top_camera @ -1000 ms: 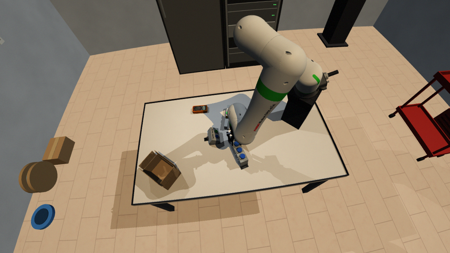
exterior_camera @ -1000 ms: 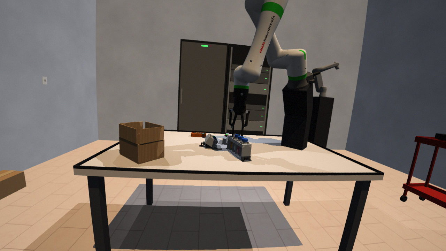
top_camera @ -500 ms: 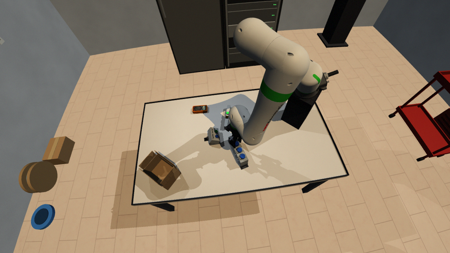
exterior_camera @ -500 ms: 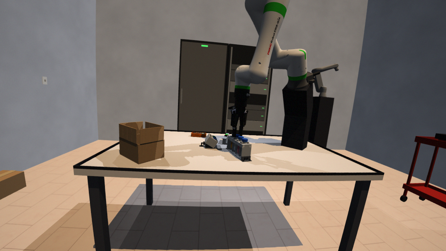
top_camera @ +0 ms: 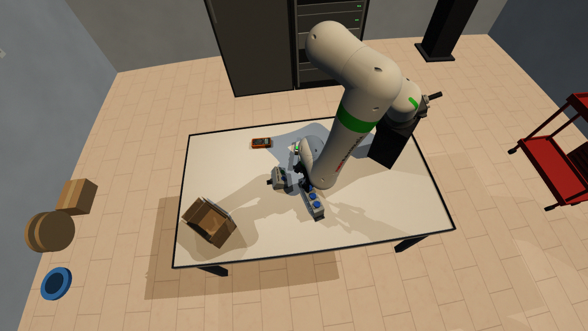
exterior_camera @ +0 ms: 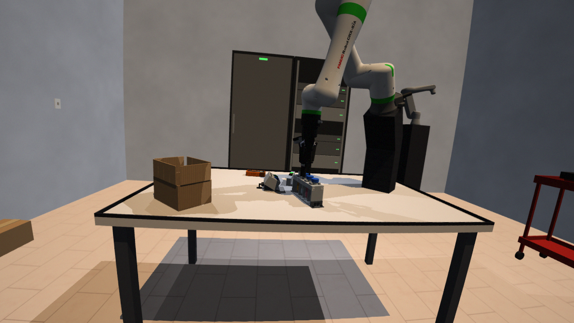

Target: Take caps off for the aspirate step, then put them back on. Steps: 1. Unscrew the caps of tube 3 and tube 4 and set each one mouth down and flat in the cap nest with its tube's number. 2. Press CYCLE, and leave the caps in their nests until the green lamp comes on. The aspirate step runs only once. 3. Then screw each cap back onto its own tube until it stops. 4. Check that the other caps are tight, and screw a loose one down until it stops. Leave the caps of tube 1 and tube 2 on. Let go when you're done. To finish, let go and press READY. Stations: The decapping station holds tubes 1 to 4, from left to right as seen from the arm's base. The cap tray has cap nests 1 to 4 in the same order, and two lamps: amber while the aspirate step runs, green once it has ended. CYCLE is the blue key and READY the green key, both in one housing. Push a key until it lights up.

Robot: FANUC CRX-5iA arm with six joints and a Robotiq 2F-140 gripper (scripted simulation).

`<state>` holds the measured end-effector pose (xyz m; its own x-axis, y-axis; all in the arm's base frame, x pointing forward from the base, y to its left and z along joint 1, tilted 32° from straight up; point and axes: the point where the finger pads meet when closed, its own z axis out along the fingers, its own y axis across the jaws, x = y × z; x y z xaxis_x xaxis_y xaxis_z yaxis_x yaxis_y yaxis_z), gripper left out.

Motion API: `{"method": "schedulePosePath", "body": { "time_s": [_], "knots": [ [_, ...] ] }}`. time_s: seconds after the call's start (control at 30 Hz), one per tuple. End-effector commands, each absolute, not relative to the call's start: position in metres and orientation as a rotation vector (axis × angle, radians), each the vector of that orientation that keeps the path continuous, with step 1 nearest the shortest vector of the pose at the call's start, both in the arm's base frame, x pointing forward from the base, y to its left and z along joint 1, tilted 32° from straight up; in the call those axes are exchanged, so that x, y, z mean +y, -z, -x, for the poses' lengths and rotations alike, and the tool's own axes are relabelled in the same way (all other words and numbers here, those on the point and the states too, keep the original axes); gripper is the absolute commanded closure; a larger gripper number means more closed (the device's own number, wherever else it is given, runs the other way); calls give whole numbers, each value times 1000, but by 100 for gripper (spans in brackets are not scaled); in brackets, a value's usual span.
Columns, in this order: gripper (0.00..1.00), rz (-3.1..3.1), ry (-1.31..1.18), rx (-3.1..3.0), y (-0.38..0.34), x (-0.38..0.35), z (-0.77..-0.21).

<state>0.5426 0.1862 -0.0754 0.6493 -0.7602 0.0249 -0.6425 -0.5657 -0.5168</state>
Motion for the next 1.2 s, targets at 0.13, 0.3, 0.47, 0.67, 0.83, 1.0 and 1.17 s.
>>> {"method": "schedulePosePath", "body": {
  "time_s": [0.13, 0.3, 0.47, 0.67, 0.83, 1.0, 1.17],
  "knots": [
    [70, 2389, 315, 1079, 75, 185, -543],
    [70, 2292, 263, 1250, 75, 185, -543],
    [70, 2185, 209, 1414, 75, 185, -543],
    [70, 1940, 100, 1717, 75, 185, -543],
    [70, 1723, 13, 1928, 76, 185, -543],
    [70, 1559, -47, 2066, 76, 185, -543],
    [70, 1510, -64, 2103, 76, 185, -543]
  ]
}}
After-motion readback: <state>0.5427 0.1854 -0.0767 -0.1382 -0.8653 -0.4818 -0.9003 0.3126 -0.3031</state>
